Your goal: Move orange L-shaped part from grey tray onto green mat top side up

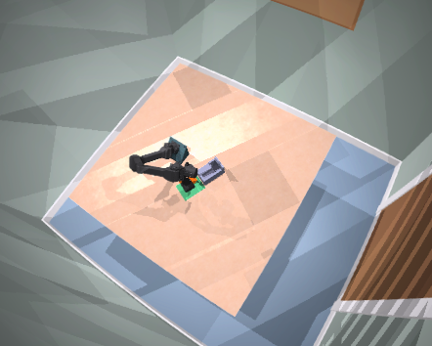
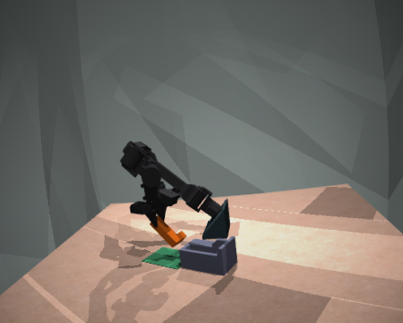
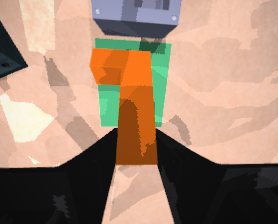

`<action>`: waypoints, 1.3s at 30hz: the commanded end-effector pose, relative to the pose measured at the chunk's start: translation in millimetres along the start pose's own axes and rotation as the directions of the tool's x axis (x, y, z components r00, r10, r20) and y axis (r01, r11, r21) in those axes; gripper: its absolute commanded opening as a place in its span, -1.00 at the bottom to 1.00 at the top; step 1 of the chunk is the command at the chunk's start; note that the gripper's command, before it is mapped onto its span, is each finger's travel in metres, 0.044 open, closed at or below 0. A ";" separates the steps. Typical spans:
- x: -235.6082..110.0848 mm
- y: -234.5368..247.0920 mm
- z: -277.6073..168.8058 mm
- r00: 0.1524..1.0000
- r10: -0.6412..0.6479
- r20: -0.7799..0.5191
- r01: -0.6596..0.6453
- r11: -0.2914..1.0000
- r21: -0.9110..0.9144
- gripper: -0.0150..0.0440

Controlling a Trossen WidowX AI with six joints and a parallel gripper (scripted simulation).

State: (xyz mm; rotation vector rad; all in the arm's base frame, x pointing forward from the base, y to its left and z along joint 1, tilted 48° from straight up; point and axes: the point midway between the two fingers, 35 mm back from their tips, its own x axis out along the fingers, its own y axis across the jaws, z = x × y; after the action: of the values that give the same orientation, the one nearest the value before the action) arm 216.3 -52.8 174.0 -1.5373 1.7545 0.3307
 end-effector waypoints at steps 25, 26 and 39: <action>44.1 0.0 -1.9 1.000 0.001 -0.012 -0.001 1.000 -0.002 -0.49; 45.3 0.0 -2.0 1.000 0.001 -0.012 -0.001 1.000 -0.002 -0.49; 45.6 0.7 -1.7 1.000 0.005 -0.010 -0.005 1.000 -0.001 -0.14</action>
State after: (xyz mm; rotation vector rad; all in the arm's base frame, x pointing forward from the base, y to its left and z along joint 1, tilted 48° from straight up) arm 215.8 -87.1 143.7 -1.5377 1.7669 0.3276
